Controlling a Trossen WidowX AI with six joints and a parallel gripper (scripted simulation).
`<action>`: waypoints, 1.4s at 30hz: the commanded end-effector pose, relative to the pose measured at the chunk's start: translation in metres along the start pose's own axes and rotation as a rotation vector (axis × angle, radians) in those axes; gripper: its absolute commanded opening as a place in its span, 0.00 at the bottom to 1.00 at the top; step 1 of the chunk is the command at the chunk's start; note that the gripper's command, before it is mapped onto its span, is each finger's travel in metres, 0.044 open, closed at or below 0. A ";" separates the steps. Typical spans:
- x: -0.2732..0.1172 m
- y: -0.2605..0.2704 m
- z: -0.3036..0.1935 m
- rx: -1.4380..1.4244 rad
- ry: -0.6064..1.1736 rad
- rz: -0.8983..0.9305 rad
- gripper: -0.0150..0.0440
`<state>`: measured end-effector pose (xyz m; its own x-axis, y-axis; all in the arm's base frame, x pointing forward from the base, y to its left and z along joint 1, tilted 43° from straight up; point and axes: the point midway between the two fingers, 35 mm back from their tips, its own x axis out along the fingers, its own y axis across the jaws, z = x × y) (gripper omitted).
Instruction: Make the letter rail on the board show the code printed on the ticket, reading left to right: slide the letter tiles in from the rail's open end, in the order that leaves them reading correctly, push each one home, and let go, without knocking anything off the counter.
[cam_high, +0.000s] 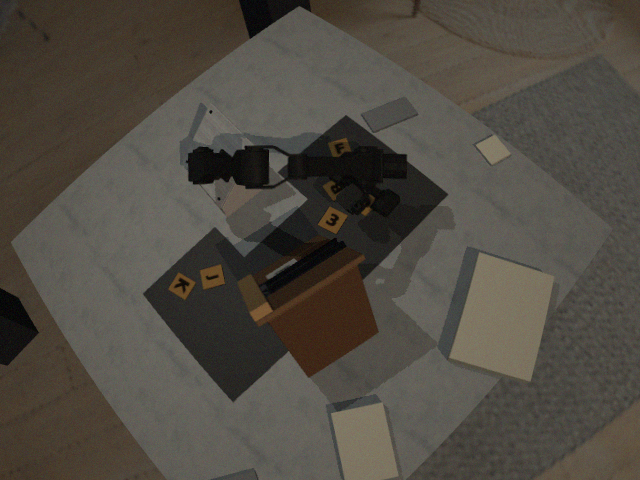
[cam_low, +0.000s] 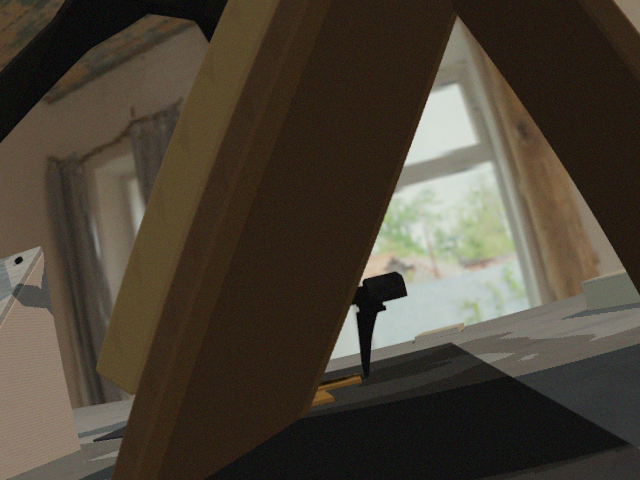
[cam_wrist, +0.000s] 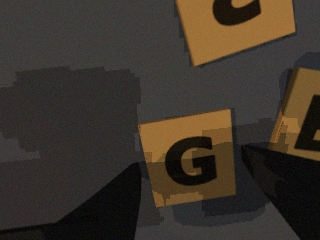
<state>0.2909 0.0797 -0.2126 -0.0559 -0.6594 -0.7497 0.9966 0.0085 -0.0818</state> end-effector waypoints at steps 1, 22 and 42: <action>0.000 0.000 0.000 -0.005 -0.003 0.003 0.76; -0.008 -0.001 0.000 -0.005 -0.002 0.003 0.25; -0.020 -0.001 0.001 -0.005 -0.002 0.003 0.25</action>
<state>0.2912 0.0900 -0.1987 -0.0515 -0.6630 -0.7469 0.9961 0.0191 -0.0856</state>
